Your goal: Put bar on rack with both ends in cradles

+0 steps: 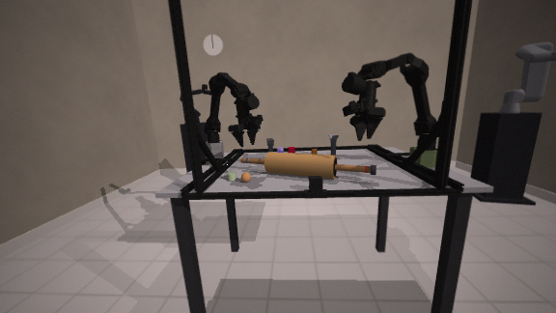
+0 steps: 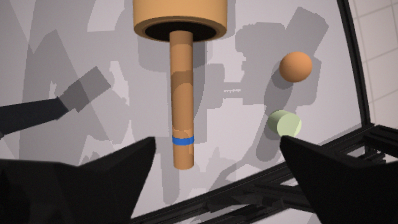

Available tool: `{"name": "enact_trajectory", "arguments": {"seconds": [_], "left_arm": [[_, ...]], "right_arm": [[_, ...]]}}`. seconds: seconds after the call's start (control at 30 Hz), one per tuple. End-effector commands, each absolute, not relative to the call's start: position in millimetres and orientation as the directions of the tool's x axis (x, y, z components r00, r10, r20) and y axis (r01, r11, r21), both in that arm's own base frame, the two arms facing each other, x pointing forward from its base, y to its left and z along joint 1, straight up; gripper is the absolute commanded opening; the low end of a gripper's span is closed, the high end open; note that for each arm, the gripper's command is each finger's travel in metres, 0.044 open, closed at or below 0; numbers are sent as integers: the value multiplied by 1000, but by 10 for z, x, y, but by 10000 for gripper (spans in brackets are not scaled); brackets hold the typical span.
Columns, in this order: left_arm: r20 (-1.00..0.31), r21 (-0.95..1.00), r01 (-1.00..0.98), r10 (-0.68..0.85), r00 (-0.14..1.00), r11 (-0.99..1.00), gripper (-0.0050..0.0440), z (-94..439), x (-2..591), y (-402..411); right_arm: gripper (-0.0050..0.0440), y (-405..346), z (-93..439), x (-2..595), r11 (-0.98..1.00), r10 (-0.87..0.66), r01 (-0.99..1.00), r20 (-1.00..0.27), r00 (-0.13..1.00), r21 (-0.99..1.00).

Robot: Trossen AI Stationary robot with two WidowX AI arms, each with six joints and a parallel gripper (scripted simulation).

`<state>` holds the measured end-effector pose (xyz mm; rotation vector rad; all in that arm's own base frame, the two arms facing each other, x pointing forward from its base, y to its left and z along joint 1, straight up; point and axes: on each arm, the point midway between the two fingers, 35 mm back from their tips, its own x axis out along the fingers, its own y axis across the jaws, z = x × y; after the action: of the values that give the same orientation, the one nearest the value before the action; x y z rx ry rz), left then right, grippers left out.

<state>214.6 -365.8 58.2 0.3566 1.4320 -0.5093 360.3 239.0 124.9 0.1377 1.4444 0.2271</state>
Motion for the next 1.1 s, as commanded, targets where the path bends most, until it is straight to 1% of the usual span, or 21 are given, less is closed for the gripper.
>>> {"name": "enact_trajectory", "arguments": {"seconds": [0.0,0.17,0.33,0.63,0.8,1.07], "left_arm": [[-997,-39,540,-72,40,841,440,539,2213,-3602],[-1000,-13,541,-26,17,841,440,549,2316,-3519],[-1000,-3,540,-6,4,842,440,558,2358,-3480],[-1000,-1,540,-2,1,842,440,562,2365,-3472],[-1000,-1,540,-2,1,842,440,430,2377,-3493],[-1000,-1,540,-2,1,842,440,430,2377,-3493]], "right_arm": [[440,2337,1157,3662,982,168,67,-982,88,174],[440,2237,967,3687,968,63,241,-997,34,69],[440,2180,880,3698,947,12,321,-1000,7,14],[440,2163,860,3702,940,1,341,-1000,0,1],[440,2167,717,3707,940,1,341,-1000,0,1],[440,2167,717,3707,940,1,341,-1000,0,1]]}}
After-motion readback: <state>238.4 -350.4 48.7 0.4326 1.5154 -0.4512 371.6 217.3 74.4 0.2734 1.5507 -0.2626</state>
